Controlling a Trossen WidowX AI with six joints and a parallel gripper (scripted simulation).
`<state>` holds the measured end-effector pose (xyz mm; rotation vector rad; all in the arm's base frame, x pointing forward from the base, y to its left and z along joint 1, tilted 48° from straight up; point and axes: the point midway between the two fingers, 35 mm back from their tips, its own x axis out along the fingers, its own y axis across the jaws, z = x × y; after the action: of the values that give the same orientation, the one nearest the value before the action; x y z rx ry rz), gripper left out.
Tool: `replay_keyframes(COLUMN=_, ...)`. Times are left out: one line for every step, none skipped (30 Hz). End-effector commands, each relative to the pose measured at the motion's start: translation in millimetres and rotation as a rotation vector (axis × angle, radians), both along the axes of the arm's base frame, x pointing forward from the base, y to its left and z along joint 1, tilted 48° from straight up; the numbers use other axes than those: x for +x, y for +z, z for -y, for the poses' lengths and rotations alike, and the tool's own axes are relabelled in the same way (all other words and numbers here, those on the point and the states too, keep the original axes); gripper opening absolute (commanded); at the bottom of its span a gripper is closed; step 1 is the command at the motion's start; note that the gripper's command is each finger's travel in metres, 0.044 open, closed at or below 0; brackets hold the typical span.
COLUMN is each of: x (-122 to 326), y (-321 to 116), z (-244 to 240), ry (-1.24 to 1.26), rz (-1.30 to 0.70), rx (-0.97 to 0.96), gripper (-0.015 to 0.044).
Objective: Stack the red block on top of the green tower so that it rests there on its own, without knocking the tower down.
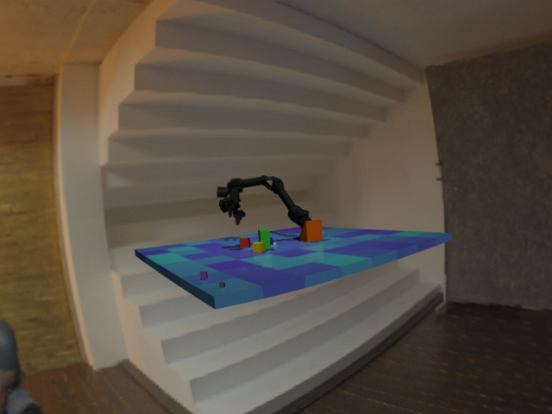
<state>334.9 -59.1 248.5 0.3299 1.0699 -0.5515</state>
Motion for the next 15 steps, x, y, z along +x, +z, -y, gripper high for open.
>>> replay_keyframes(x=0.9, y=-24.1, z=-11.4, ry=-0.045, rz=-0.103, rx=-0.065, gripper=0.0440)
replay_keyframes(x=0.7, y=-30.0, z=-14.9, ry=-0.057, rz=-0.128, rx=-0.088, gripper=0.0440)
replay_keyframes(x=0.5, y=-35.7, z=-18.5, ry=-0.069, rz=-0.152, rx=-0.114, gripper=0.0440)
replay_keyframes(x=0.1, y=-41.0, z=-22.1, ry=-0.079, rz=-0.174, rx=-0.141, gripper=0.0440)
replay_keyframes(x=-0.2, y=-46.1, z=-25.7, ry=-0.088, rz=-0.194, rx=-0.170, gripper=0.0440)
replay_keyframes(x=-0.6, y=-50.8, z=-29.3, ry=-0.096, rz=-0.213, rx=-0.201, gripper=0.0440)
replay_keyframes(x=-1.0, y=-55.3, z=-33.0, ry=-0.103, rz=-0.229, rx=-0.234, gripper=0.0440)
replay_keyframes(x=-1.3, y=-59.4, z=-36.7, ry=-0.109, rz=-0.243, rx=-0.267, gripper=0.0440)
replay_keyframes(x=-1.6, y=-63.3, z=-40.5, ry=-0.113, rz=-0.255, rx=-0.302, gripper=0.0440)
replay_keyframes(x=-1.9, y=-66.8, z=-44.3, ry=-0.116, rz=-0.265, rx=-0.339, gripper=0.0440)
replay_keyframes(x=-2.1, y=-70.2, z=-48.2, ry=-0.118, rz=-0.273, rx=-0.376, gripper=0.0440)
replay_keyframes(x=-2.4, y=-73.3, z=-52.3, ry=-0.118, rz=-0.279, rx=-0.414, gripper=0.0440)
replay_keyframes(x=-2.8, y=-76.2, z=-56.4, ry=-0.117, rz=-0.282, rx=-0.452, gripper=0.0440)
replay_keyframes(x=-3.0, y=-78.8, z=-60.7, ry=-0.115, rz=-0.283, rx=-0.491, gripper=0.0440)
replay_keyframes(x=-3.1, y=-80.8, z=-64.2, ry=-0.112, rz=-0.283, rx=-0.523, gripper=0.0440)
